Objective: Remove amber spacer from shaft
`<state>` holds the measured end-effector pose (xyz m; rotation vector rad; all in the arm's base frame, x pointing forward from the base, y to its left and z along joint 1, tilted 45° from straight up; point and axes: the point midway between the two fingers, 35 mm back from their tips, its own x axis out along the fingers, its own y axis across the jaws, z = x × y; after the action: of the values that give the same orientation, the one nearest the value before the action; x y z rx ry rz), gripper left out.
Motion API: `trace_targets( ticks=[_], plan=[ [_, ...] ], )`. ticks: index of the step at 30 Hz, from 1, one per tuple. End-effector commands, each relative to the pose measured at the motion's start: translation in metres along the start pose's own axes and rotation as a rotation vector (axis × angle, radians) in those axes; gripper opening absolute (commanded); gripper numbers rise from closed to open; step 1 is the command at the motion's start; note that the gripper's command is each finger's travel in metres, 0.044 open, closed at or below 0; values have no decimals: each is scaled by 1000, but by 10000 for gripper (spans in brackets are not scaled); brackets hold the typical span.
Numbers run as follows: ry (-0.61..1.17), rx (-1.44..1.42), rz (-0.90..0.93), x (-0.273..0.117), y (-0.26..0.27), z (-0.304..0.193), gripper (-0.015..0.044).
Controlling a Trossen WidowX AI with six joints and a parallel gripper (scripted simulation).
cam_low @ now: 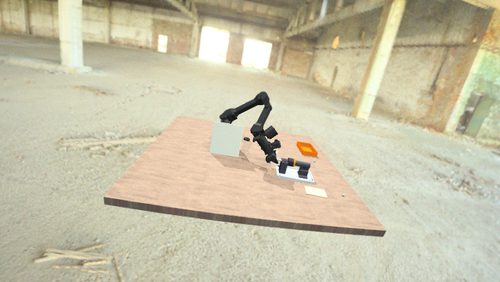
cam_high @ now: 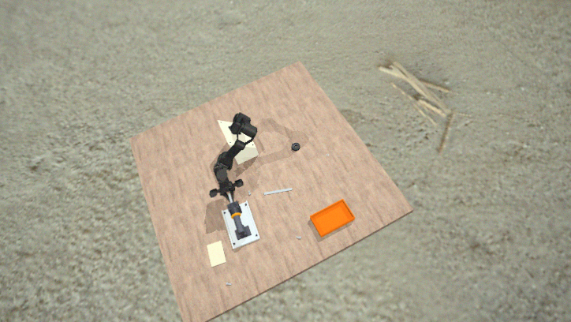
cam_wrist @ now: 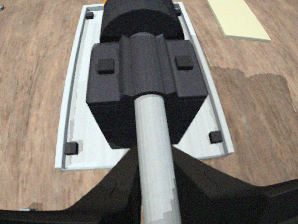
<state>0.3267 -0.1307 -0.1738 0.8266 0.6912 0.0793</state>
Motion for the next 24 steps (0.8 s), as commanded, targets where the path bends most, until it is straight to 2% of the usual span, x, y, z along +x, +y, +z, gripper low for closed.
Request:
trace_targets(
  ticks=[1,24],
  plan=[
    [2,-1,2,-2,0,-2,0],
    [2,-1,2,-3,0,-3,0]
  ],
)
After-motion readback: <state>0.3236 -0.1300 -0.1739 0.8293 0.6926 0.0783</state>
